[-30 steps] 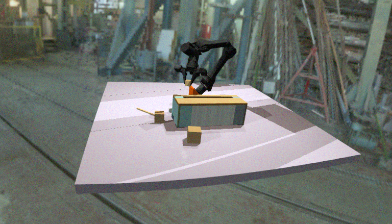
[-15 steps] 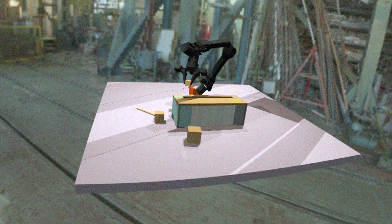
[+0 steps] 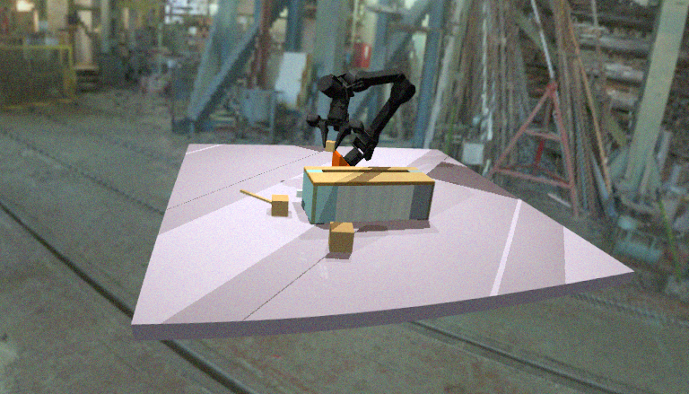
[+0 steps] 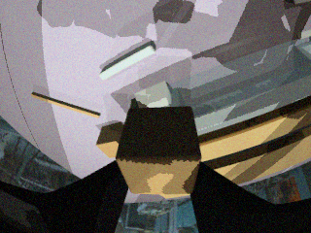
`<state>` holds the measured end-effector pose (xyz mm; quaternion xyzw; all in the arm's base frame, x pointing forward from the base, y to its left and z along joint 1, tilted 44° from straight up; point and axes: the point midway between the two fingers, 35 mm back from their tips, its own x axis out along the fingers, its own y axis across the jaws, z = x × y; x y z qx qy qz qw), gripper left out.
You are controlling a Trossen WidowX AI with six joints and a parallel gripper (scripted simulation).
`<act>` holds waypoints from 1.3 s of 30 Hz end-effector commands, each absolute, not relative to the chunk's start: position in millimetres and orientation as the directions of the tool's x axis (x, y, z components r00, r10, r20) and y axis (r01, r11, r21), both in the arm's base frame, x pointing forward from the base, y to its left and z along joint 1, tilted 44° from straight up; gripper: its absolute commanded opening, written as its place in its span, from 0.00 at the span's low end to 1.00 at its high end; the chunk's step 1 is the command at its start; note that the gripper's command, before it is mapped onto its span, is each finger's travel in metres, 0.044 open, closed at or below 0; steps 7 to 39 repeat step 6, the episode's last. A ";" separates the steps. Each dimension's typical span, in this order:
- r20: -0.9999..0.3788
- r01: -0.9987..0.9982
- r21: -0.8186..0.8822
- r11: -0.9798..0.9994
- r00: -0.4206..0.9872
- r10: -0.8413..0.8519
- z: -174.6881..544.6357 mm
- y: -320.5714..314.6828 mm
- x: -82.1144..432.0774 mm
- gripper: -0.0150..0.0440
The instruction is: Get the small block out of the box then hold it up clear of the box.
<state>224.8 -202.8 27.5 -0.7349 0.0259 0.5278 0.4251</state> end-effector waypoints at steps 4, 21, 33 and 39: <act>-0.798 -0.490 -0.598 -0.635 0.438 0.413 27.0 -201.7 223.7 0.25; -0.798 -0.490 -0.598 -0.635 0.438 0.413 27.0 -201.7 223.7 0.25; -0.798 -0.490 -0.598 -0.635 0.438 0.413 27.0 -201.7 223.7 0.25; -0.798 -0.490 -0.598 -0.635 0.438 0.413 27.0 -201.7 223.7 0.25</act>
